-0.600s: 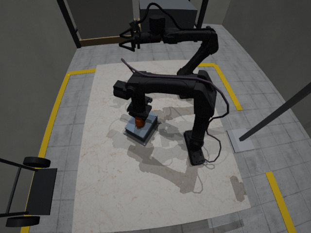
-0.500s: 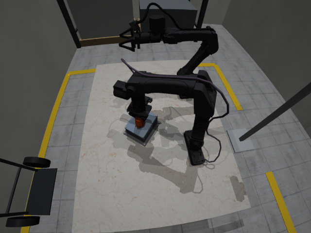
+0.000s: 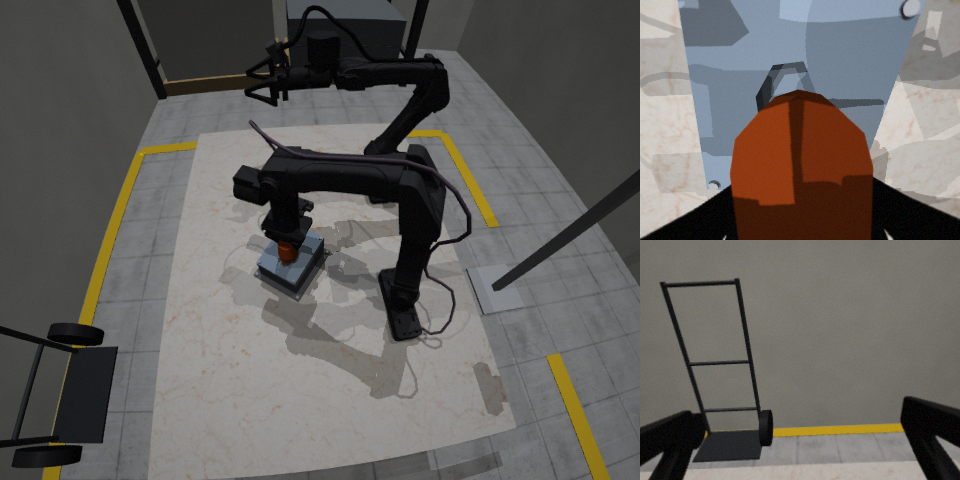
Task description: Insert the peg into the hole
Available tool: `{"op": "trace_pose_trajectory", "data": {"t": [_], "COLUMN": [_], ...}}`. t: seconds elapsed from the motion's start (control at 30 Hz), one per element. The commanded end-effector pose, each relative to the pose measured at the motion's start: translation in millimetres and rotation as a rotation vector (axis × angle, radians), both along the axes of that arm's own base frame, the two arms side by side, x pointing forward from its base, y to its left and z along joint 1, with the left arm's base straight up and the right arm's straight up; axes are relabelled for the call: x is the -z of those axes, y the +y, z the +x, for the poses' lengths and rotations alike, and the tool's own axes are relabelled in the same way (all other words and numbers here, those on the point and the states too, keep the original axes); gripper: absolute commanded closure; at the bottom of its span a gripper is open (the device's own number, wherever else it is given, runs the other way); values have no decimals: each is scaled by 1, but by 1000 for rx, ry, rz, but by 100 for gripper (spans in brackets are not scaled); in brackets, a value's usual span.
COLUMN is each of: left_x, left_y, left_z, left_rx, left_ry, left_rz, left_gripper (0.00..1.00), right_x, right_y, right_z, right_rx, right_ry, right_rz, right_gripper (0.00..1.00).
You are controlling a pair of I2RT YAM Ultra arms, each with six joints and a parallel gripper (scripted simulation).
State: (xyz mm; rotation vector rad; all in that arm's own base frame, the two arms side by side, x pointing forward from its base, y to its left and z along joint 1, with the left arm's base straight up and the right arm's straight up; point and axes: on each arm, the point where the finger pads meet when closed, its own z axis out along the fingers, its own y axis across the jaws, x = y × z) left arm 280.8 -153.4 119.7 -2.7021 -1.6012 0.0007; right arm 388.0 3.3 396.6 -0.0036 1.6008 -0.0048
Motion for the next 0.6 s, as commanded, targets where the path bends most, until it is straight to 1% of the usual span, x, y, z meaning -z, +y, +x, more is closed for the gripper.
{"op": "trace_pose_trajectory", "data": {"t": [0.0, 0.07, 0.1, 0.17, 0.2, 0.23, 0.43, 0.57], "left_x": [-10, -21, -21, -22, -24, -27, -42, -44], "left_y": [-3, -4, -4, -4, -4, -3, -2, 0], "left_z": [2, 2, 2, 2, 2, 2, 0, -3], "left_rx": [-1, -1, 0, 0, 0, 0, 0, 0], "left_ry": [-27, -43, -43, -43, -43, -43, -18, -6], "left_rz": [-22, -41, -41, -41, -41, -41, -27, -21], "left_gripper": [100, 100, 100, 77, 66, 60, 60, 60], "right_x": [-8, -8, -8, -8, -13, -16, -16, -11], "right_y": [0, 0, 0, 0, 3, 8, 33, 33], "right_z": [-2, -2, -2, -2, -5, -8, -23, -23], "right_rx": [1, 1, 1, 1, -13, -33, -151, -152], "right_ry": [-20, -20, -20, -20, -28, -29, -3, 16], "right_rz": [-2, -2, -2, -2, -10, -22, -95, -94], "right_gripper": [0, 0, 0, 0, 0, 0, 0, 0]}}
